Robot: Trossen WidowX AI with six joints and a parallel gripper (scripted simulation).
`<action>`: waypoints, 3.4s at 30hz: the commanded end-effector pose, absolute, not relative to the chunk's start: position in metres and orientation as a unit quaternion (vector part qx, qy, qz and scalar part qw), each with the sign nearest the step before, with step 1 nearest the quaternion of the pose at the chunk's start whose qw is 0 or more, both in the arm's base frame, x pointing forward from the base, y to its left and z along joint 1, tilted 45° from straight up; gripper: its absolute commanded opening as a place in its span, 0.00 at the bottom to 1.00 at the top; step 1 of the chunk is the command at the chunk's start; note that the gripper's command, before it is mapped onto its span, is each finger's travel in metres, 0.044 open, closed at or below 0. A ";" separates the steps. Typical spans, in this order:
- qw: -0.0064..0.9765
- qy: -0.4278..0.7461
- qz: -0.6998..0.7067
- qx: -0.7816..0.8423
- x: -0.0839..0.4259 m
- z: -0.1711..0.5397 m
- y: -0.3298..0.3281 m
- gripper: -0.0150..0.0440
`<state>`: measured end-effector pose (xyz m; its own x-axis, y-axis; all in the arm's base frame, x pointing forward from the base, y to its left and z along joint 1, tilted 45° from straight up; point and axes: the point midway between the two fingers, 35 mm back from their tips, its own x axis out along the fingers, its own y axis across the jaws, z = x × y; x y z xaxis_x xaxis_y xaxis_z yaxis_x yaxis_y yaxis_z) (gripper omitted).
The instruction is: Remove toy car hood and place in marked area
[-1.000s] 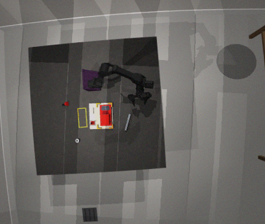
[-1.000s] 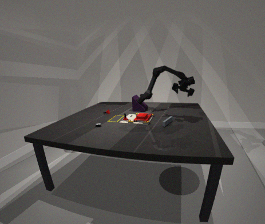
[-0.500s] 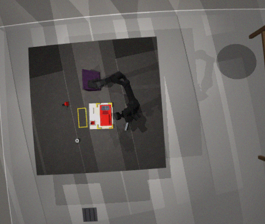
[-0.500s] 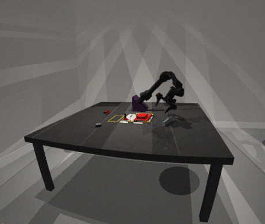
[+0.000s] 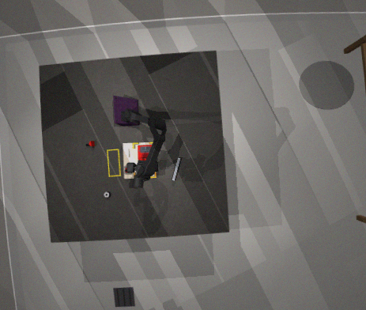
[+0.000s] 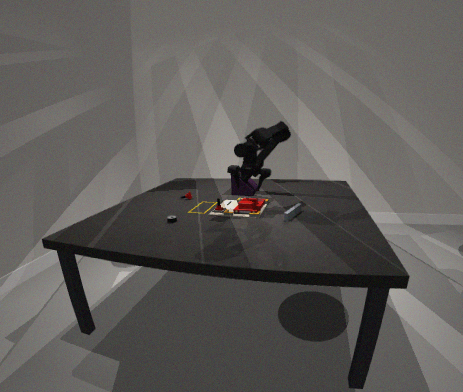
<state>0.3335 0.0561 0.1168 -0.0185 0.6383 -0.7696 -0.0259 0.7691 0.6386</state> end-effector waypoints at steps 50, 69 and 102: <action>0.650 0.656 0.276 0.267 0.332 0.087 0.079 1.00; 0.650 0.656 0.277 0.267 0.331 0.077 0.089 1.00; 0.650 0.656 0.277 0.267 0.331 0.066 0.100 1.00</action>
<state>0.3315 0.0978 0.0677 -0.0098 0.7079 -0.7063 -0.0142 0.7061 0.7079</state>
